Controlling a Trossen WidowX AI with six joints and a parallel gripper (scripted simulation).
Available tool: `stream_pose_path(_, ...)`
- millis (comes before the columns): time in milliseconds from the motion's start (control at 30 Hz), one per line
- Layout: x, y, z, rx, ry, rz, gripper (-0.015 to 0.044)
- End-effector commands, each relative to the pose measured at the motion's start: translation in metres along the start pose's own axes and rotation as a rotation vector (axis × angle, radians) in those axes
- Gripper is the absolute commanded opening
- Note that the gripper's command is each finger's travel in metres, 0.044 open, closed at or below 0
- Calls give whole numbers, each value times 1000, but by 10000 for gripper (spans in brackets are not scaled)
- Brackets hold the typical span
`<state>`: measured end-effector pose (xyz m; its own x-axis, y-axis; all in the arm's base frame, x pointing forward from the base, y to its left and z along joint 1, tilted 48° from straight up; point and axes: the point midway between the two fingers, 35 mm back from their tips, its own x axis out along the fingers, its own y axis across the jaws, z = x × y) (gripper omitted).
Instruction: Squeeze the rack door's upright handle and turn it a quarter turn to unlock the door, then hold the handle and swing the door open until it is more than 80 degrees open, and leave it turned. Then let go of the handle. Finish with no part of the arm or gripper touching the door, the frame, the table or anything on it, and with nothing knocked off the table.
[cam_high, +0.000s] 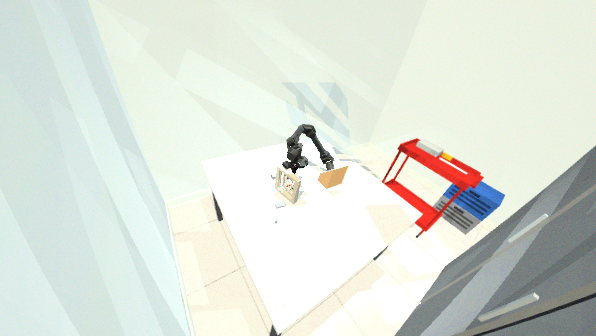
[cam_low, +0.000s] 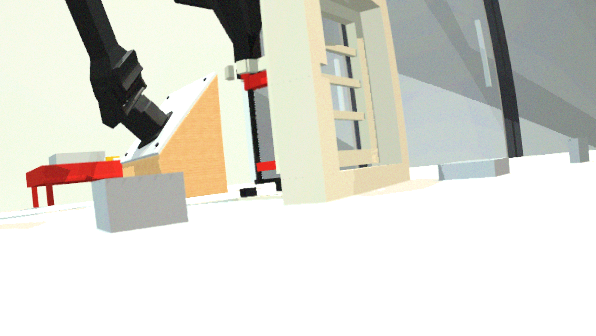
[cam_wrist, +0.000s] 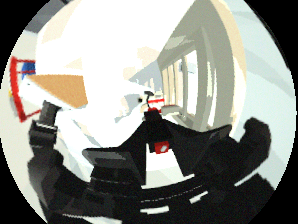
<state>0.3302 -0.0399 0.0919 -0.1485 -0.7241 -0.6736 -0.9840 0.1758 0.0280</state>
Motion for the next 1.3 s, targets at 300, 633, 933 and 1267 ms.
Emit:
stream_pose_path(300,0,15,8,253,-6,-9,16)
stream_pose_path(633,0,30,18,417,-7,-8,16)
stream_pose_path(933,0,43,30,558,-8,-7,16)
stream_pose_path(1267,1,55,45,711,-9,-6,16)
